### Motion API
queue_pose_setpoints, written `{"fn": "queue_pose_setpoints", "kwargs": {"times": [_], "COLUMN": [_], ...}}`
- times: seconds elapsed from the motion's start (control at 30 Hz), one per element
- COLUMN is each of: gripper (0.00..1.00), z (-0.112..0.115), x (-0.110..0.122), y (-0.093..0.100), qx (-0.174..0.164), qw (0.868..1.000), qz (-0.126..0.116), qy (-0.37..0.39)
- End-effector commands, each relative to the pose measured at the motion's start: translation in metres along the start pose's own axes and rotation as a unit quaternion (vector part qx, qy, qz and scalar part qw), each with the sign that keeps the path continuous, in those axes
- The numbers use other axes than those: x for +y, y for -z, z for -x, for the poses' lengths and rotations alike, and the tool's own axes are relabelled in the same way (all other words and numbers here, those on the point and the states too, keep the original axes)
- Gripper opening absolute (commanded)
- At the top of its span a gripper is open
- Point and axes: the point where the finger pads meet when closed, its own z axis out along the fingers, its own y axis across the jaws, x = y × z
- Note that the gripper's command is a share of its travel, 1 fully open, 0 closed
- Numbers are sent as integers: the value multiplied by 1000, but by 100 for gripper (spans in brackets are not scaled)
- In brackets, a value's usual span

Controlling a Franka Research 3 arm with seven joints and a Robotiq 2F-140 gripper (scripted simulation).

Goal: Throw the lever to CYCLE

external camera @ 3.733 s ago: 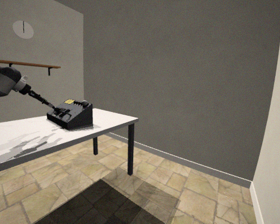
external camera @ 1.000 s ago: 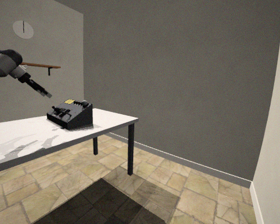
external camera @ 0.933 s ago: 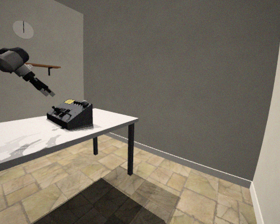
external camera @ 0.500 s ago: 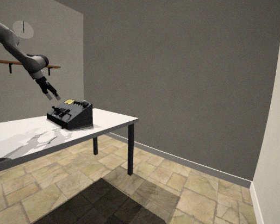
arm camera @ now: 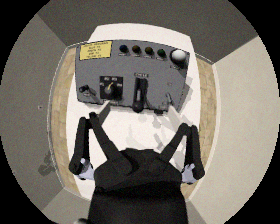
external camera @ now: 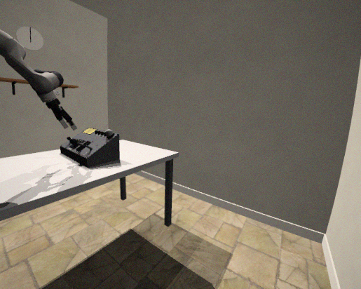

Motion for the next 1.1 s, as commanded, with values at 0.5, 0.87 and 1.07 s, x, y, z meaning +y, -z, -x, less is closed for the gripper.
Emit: {"fn": "queue_pose_setpoints", "kwargs": {"times": [0.5, 0.87, 1.07], "gripper": [44, 44, 44], "z": [0, 0, 0], "x": [-1, -1, -1], "y": [0, 0, 0], "qx": [0, 0, 0], "qw": [1000, 1000, 1000], "qz": [-2, -2, -2], "qy": [-15, -15, -15]}}
